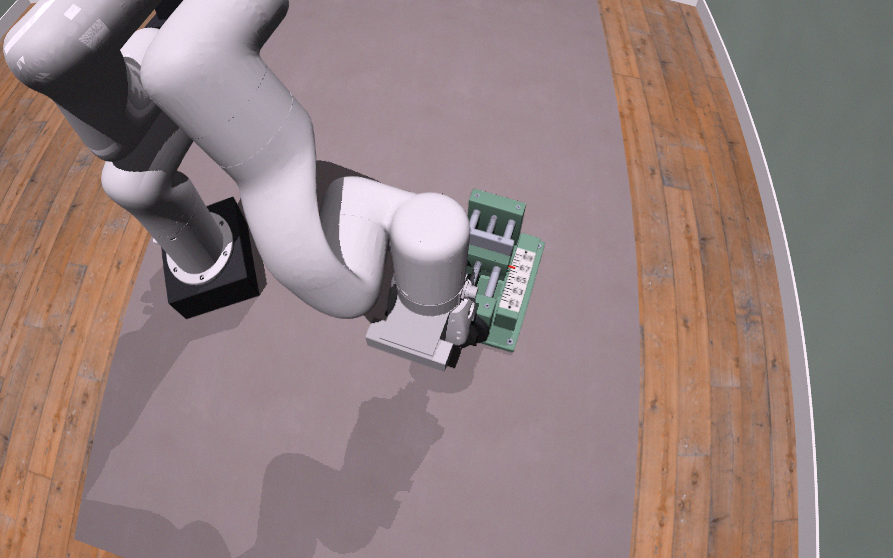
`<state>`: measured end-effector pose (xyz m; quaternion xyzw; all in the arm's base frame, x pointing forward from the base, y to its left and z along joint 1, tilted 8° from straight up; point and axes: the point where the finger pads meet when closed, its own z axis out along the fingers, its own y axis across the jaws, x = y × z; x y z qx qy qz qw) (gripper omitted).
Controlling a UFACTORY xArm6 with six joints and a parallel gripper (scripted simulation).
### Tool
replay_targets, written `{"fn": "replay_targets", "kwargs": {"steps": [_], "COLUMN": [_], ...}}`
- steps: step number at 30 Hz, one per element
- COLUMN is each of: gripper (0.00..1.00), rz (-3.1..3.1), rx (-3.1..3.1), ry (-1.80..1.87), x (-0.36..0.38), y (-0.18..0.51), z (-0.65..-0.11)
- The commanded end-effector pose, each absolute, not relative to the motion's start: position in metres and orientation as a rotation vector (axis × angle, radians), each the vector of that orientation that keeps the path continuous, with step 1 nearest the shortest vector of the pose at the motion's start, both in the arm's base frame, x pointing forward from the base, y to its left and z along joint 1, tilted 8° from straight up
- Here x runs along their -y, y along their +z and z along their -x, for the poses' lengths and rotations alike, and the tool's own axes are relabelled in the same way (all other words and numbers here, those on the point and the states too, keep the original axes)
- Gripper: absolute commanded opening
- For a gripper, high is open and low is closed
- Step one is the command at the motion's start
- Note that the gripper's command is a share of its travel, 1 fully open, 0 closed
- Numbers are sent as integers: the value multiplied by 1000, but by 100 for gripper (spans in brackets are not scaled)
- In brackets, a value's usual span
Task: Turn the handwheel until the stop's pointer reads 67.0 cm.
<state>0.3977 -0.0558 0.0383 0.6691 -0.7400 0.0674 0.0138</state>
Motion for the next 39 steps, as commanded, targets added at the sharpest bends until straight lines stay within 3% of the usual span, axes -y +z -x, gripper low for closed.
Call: {"fn": "replay_targets", "kwargs": {"steps": [1, 39], "gripper": [6, 6], "rz": [-2085, -2085], "rx": [2305, 2305], "ry": [213, 213], "x": [56, 57], "y": [38, 25], "z": [-398, -391]}}
